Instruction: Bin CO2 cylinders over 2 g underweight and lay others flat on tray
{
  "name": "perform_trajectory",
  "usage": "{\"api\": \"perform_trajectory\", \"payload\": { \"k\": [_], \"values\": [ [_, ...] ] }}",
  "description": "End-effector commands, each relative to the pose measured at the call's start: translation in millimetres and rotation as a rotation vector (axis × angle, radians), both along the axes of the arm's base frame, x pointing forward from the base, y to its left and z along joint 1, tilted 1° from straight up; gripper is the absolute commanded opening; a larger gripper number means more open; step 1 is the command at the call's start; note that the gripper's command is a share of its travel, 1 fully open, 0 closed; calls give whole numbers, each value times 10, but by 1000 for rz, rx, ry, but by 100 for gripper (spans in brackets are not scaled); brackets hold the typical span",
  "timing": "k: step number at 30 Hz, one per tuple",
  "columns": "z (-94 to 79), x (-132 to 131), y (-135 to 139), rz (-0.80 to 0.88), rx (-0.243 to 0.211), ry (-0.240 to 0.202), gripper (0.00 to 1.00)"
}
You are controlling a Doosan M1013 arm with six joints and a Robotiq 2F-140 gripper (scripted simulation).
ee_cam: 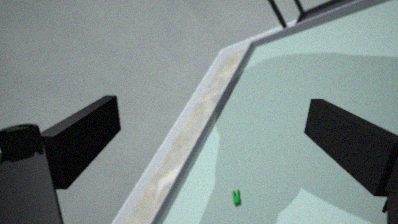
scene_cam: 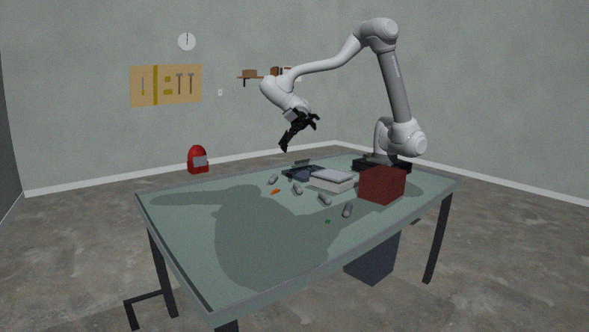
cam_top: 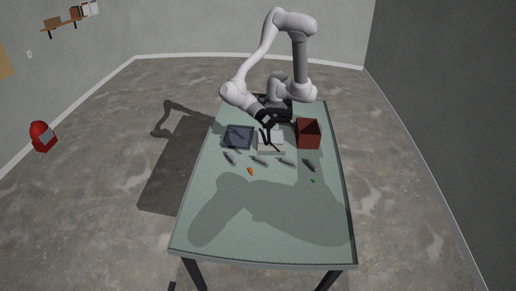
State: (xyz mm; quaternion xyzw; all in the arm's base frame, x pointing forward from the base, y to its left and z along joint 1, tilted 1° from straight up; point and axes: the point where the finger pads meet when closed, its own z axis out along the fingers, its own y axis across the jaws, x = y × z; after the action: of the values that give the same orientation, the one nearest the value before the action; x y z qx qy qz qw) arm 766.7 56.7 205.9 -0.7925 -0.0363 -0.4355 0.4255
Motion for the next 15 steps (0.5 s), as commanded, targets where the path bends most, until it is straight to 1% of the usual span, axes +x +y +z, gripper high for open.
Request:
{"api": "perform_trajectory", "payload": {
  "k": [1,2,4,5,7,8,9,10,12,13,15],
  "values": [
    [-78,-386,-122,-5,-128,114,100],
    [-116,-540,-151,-2,-174,160,100],
    [-116,-540,-151,-2,-174,160,100],
    [-152,-702,-210,-6,-227,206,100],
    [-152,-702,-210,-6,-227,206,100],
    [-194,-867,-243,-4,-276,254,100],
    [-194,-867,-243,-4,-276,254,100],
    [-230,-1032,-301,-7,-329,300,100],
    [-230,-1032,-301,-7,-329,300,100],
    [-265,-1205,-313,2,-374,350,100],
    [-265,-1205,-313,2,-374,350,100]
  ]
}}
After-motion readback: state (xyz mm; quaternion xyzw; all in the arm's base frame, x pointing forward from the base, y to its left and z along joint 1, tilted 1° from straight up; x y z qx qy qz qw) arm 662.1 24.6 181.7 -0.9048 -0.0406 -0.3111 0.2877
